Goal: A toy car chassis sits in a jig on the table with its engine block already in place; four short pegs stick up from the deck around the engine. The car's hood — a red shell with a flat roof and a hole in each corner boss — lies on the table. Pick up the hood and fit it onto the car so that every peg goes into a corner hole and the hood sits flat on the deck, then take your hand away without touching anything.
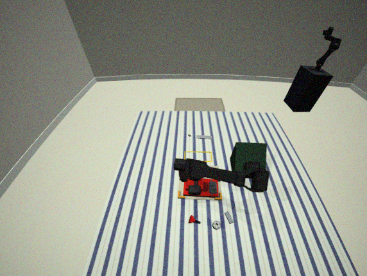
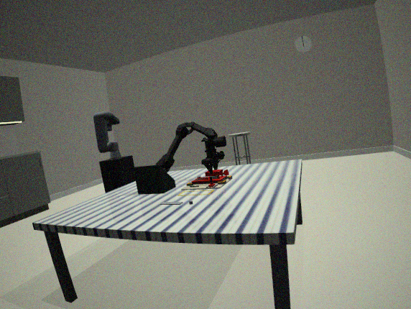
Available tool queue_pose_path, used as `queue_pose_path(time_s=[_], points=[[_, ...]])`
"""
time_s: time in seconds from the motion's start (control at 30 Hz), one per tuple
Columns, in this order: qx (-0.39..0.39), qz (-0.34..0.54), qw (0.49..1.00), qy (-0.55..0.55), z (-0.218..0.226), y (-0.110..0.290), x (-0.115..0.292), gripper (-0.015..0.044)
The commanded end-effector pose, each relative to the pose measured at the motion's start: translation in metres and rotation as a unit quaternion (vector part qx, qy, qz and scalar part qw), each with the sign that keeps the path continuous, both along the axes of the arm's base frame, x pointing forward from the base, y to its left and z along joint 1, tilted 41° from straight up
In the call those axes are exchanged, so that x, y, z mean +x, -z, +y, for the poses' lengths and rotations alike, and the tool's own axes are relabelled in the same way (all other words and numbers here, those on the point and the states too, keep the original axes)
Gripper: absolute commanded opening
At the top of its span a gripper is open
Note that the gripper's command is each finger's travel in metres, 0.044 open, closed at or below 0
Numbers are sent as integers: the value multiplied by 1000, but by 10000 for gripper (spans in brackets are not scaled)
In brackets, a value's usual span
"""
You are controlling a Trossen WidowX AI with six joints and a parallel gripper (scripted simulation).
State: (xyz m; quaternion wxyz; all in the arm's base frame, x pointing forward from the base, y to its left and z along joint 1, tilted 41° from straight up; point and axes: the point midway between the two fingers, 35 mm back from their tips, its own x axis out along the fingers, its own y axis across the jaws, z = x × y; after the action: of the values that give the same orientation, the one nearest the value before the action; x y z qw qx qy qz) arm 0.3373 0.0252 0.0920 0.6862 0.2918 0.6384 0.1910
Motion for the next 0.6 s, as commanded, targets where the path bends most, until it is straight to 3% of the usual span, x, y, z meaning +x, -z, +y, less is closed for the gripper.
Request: queue_pose_path(time_s=[0.0,0.57], points=[[3,1,1000,2,2,1,0,0],[3,1,1000,2,6,7,1,0]])
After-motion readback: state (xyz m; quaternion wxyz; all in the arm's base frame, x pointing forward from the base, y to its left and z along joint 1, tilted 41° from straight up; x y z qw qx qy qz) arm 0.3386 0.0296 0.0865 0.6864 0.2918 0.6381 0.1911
